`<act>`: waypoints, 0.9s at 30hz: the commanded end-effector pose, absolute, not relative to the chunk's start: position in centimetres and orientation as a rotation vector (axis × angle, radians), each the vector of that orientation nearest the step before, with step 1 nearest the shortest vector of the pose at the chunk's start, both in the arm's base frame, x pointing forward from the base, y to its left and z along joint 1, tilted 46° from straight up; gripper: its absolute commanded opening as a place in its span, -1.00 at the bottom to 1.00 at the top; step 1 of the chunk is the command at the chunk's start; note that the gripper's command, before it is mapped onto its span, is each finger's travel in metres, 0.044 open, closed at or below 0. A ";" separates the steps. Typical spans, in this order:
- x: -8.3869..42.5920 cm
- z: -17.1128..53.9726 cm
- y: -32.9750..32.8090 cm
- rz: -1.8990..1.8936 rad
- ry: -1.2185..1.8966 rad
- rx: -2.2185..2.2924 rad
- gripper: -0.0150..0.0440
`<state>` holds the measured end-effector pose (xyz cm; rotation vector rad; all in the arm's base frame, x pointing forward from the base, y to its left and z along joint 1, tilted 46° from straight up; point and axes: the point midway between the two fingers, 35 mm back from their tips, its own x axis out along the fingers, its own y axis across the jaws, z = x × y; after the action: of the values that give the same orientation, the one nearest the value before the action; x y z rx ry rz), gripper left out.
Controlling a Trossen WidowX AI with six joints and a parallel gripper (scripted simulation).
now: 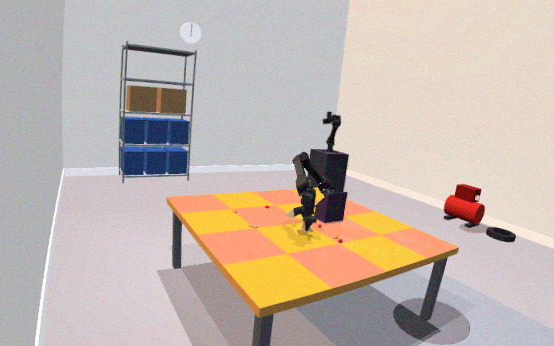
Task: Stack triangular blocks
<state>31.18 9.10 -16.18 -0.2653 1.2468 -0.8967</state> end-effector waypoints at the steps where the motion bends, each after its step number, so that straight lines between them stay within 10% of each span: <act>1: 31.1 -16.2 9.1 -0.948 1.208 -0.199 -0.49; 27: 31.1 -16.2 9.1 -1.167 0.996 0.117 -0.49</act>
<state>31.15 9.07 -16.16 0.1104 0.9992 -1.1620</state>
